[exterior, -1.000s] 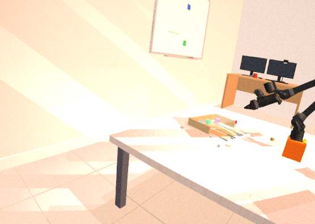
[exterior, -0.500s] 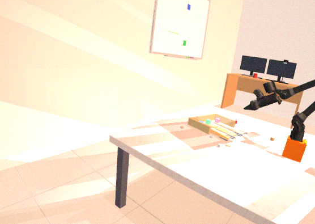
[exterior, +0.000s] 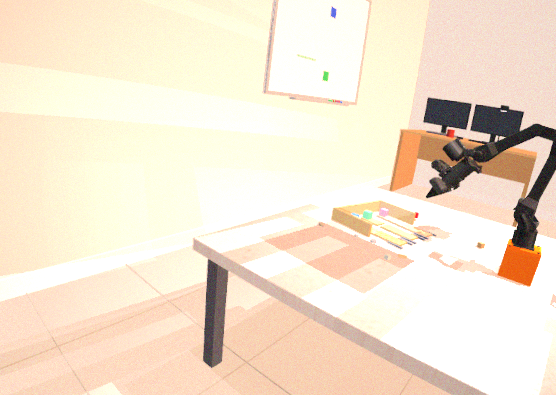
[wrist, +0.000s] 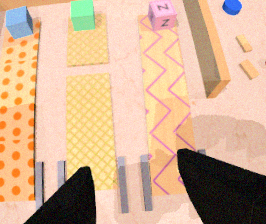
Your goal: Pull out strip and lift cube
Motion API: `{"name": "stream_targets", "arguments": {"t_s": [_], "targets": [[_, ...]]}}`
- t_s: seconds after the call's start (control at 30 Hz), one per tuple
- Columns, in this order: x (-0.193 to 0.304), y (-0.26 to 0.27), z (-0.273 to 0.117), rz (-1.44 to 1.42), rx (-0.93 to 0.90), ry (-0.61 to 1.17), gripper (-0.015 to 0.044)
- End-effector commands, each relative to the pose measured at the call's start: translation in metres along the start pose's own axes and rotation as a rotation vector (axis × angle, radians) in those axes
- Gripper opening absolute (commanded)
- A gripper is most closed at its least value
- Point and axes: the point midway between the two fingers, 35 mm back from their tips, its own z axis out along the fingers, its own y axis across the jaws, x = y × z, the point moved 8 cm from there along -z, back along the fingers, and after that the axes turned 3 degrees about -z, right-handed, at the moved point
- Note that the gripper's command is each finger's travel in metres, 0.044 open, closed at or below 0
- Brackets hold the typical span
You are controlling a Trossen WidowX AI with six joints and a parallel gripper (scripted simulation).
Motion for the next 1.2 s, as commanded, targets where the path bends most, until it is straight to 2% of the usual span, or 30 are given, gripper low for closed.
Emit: {"name": "stream_targets", "arguments": {"t_s": [0.0,0.1,0.33,1.17], "targets": [[-0.011,-0.013,0.027,0.033,0.008,0.192,0.0085],[-0.016,-0.025,0.049,0.059,0.011,0.336,0.0006],[-0.016,-0.051,0.096,0.124,0.003,0.638,0.0],[0.002,-0.052,0.124,0.126,0.003,0.646,0.0]]}}
